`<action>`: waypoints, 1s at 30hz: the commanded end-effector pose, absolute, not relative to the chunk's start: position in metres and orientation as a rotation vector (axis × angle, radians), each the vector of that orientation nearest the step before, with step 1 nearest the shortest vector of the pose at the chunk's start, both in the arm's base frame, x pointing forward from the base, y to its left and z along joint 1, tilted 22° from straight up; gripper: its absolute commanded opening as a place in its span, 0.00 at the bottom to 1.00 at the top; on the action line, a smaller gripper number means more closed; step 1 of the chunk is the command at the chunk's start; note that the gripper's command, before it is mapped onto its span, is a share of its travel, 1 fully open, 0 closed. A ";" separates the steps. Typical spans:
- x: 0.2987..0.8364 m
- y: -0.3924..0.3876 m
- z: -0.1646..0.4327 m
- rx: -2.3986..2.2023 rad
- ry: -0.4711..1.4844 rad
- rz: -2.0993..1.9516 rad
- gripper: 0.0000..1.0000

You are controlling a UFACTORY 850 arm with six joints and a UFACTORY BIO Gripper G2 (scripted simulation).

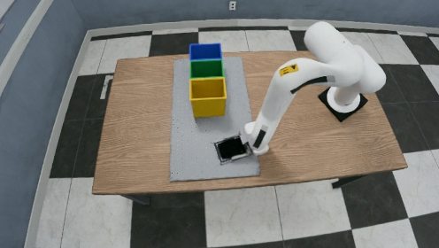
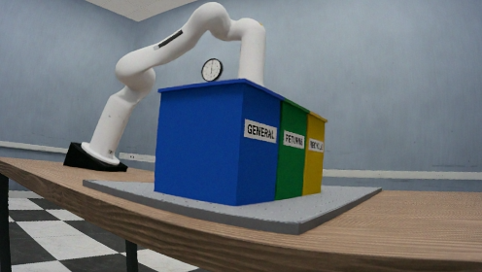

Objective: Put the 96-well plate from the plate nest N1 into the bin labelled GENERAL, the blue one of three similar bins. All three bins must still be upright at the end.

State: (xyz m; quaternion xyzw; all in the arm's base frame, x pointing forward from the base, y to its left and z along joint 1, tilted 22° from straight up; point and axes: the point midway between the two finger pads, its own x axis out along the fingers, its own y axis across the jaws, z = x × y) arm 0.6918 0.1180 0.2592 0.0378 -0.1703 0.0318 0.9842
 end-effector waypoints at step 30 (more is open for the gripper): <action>0.692 0.118 0.260 0.098 -0.370 0.069 0.00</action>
